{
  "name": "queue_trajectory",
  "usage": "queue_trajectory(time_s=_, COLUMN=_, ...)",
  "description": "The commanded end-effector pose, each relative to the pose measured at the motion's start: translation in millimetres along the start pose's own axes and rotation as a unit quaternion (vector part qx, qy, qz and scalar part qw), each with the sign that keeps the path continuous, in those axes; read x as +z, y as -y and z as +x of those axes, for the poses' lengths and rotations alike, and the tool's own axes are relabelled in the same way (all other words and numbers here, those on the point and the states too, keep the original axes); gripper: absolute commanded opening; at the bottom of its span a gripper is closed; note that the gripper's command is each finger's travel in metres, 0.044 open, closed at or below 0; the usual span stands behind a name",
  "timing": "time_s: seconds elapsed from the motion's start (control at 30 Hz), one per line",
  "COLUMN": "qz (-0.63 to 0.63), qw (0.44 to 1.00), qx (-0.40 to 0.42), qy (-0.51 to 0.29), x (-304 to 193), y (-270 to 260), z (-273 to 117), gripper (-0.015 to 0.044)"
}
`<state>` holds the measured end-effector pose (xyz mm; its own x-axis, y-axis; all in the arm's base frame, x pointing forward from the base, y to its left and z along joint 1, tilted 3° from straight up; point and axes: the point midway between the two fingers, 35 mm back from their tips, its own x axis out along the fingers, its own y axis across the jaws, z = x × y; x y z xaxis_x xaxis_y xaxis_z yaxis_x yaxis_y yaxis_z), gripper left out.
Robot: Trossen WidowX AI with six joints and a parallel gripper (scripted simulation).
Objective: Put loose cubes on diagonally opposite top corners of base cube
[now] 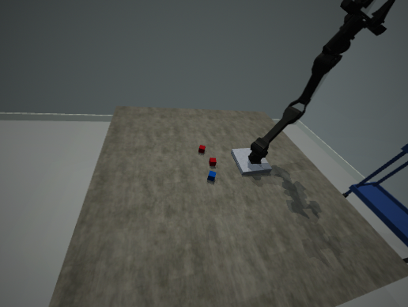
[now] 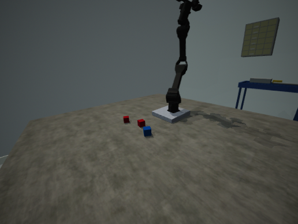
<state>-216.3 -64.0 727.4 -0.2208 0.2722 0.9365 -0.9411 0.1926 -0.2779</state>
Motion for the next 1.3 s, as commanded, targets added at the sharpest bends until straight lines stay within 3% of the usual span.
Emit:
queue_trajectory(time_s=0.0, qz=-0.014, qw=0.996, qx=-0.067, qy=-0.050, x=-46, y=49, z=8, gripper=0.0265)
queue_trajectory(time_s=0.27, qz=-0.045, qw=0.968, qx=-0.194, qy=-0.149, x=-129, y=145, z=-1, gripper=0.0265)
queue_trajectory(time_s=0.57, qz=-0.076, qw=0.904, qx=-0.331, qy=-0.258, x=-204, y=251, z=-50, gripper=0.0265)
queue_trajectory(time_s=0.87, qz=-0.099, qw=0.808, qx=-0.456, qy=-0.360, x=-256, y=342, z=-133, gripper=0.0265)
queue_trajectory(time_s=1.27, qz=-0.103, qw=0.637, qx=-0.596, qy=-0.478, x=-287, y=424, z=-278, gripper=0.0265)
